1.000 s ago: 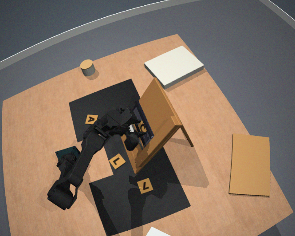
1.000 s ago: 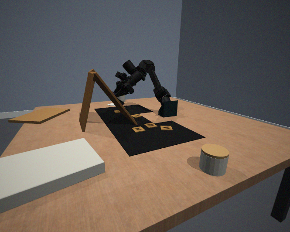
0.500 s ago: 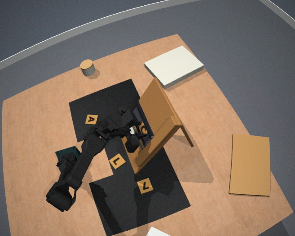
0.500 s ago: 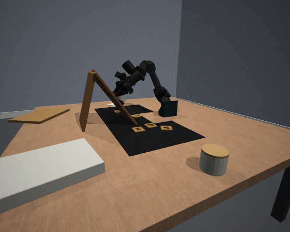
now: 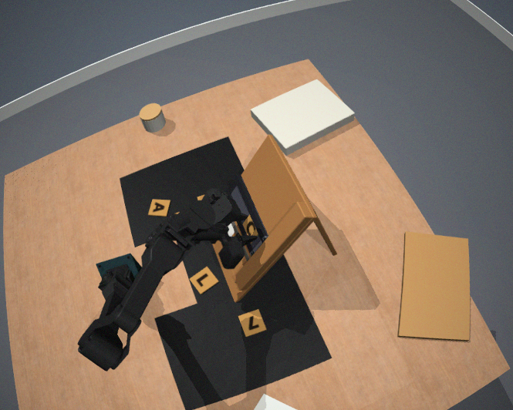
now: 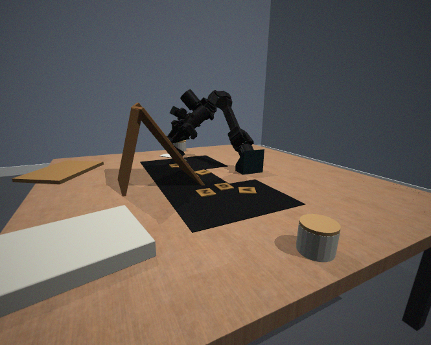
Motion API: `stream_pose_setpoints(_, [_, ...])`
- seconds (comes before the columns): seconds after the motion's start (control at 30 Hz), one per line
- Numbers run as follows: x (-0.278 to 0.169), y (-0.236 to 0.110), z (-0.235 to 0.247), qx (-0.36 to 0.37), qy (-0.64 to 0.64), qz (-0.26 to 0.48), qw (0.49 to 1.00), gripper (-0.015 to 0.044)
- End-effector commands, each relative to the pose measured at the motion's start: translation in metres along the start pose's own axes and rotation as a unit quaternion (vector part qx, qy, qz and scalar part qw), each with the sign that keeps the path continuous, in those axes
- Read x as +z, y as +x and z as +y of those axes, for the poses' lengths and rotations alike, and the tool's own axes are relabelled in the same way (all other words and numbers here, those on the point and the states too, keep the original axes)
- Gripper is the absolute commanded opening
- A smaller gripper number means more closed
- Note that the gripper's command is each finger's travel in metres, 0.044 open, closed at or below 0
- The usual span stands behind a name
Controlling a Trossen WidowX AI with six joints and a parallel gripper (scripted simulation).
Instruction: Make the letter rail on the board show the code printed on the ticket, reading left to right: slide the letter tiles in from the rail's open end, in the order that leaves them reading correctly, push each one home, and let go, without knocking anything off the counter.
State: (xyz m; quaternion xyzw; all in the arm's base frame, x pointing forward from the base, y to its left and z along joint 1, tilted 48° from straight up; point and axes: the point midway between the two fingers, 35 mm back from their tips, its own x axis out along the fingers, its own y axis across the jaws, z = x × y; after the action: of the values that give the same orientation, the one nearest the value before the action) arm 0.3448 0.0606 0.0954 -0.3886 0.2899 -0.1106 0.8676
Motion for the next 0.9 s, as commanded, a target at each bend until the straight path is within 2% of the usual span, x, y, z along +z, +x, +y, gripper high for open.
stream_pose_setpoints(0.0, [0.0005, -0.0006, -0.0032, 0.002, -0.001, -0.002, 1.0, 0.0])
stream_pose_setpoints(0.57, [0.0005, -0.0006, -0.0125, 0.002, -0.001, -0.002, 1.0, 0.0])
stream_pose_setpoints(0.87, [0.0, -0.0009, -0.0113, 0.001, -0.001, -0.001, 1.0, 0.0236])
